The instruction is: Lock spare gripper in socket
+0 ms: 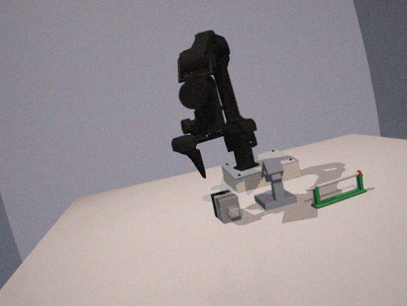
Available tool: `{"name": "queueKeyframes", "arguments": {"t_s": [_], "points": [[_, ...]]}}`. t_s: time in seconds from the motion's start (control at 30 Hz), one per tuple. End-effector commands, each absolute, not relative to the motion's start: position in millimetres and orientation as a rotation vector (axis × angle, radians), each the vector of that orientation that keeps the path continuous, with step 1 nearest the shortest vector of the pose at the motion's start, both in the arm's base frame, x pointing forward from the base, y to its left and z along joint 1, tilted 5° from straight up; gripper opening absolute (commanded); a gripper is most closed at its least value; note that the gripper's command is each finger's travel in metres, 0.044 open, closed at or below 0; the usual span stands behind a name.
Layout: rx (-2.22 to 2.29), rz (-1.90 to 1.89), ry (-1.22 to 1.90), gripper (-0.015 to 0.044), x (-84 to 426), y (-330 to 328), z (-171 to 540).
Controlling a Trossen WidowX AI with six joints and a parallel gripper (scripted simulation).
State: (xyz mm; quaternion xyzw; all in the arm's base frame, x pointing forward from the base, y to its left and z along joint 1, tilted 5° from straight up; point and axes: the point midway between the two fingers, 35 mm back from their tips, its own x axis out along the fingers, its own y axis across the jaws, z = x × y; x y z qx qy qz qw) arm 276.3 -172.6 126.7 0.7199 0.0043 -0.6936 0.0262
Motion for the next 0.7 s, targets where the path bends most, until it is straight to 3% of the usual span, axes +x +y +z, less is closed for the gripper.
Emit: {"name": "queueKeyframes", "arguments": {"t_s": [0.0,0.33,0.67], "points": [[2.117,-1.937,0.286,0.044,273,-173,128],[1.537,-1.208,0.839,0.044,269,-175,137],[1.029,-0.754,0.97,0.044,265,-176,144]]}}
